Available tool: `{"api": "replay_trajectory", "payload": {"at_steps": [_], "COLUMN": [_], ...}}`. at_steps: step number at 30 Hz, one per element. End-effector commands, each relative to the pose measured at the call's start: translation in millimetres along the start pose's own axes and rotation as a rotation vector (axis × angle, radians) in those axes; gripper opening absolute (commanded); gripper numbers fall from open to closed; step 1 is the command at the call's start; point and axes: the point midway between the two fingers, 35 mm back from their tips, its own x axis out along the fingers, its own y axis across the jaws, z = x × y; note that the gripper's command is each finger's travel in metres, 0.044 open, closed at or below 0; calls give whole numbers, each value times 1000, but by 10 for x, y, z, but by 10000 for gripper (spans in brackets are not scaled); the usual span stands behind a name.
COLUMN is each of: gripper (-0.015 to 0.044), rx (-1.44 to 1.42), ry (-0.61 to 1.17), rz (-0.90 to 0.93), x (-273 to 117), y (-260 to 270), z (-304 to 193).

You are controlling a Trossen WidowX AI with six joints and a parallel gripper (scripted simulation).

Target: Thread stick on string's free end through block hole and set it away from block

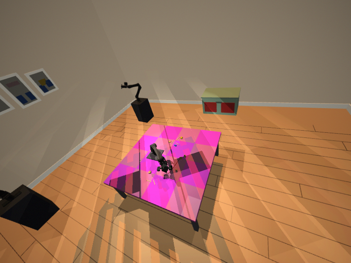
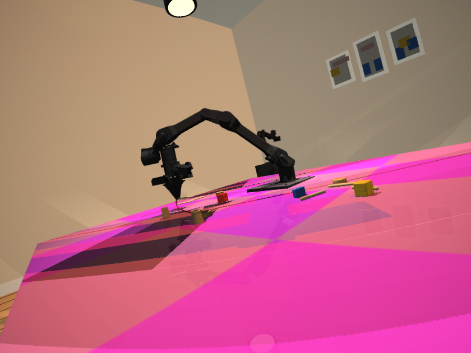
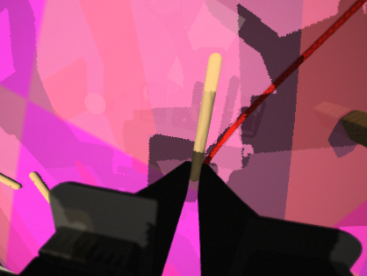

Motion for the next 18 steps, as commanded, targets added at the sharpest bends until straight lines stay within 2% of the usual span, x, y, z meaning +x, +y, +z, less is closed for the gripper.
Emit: {"api": "replay_trajectory", "payload": {"at_steps": [1, 18], "gripper": [0, 0], "rx": [-3, -3], "ry": [-9, -11], "rz": [9, 10], "x": [66, 196], "y": [55, 190], "z": [34, 121]}}
